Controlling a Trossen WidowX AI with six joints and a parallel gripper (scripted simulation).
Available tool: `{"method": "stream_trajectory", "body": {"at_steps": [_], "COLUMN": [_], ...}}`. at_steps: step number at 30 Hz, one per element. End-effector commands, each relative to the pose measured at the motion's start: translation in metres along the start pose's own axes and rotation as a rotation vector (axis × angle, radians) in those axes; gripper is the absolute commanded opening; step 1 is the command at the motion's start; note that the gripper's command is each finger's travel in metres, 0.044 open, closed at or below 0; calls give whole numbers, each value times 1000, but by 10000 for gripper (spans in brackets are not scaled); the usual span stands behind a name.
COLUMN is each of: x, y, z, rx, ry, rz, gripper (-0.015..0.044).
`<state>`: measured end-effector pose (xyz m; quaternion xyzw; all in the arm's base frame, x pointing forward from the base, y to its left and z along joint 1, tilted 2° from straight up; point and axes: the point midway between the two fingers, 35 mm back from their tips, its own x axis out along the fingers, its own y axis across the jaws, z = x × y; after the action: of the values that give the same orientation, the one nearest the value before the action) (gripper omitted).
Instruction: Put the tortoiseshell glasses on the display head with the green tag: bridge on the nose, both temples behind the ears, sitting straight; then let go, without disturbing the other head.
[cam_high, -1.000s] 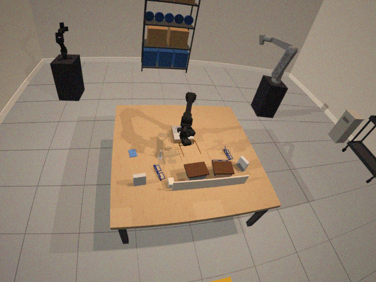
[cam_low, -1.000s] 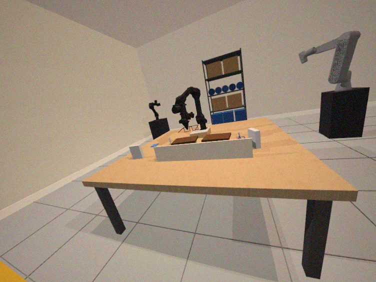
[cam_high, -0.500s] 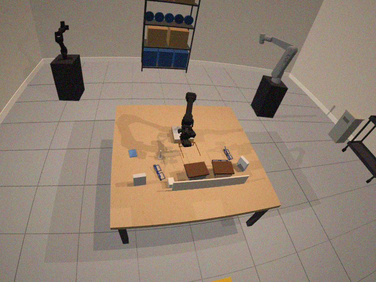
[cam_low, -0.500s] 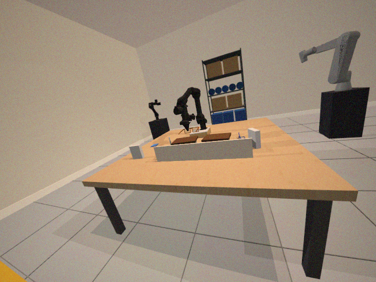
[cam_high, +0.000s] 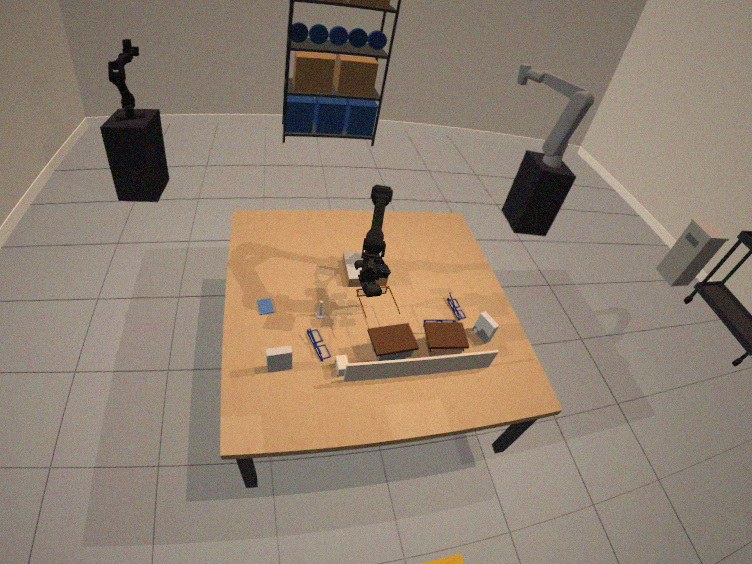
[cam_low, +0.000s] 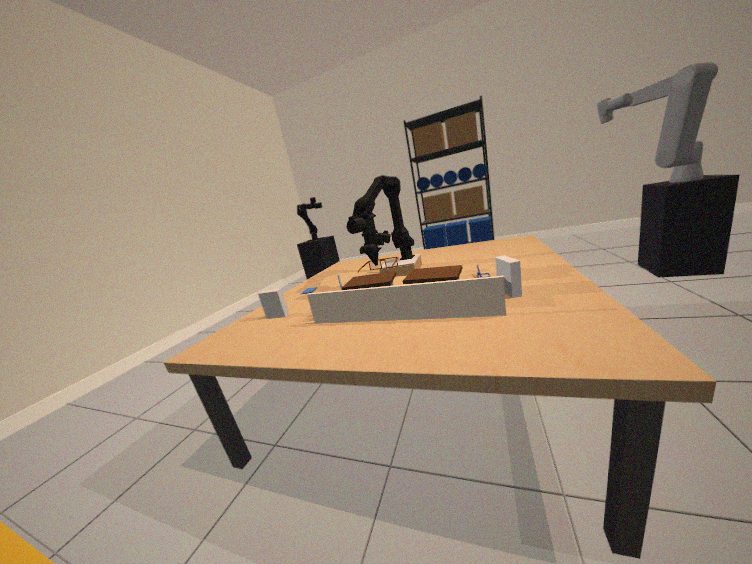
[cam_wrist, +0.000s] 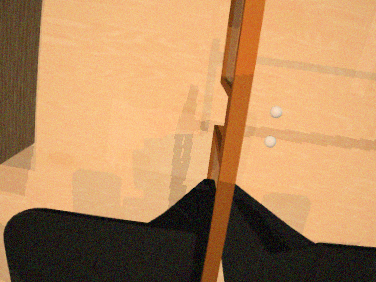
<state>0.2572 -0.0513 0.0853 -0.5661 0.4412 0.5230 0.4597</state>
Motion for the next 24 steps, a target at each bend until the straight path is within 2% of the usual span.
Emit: {"method": "stream_trajectory", "body": {"at_steps": [1,24], "x": [5,26], "y": [2,2], "z": [1,5], "rx": [-5,-5], "ry": [-10,-10], "rz": [4,4], "gripper": [0,0]}}
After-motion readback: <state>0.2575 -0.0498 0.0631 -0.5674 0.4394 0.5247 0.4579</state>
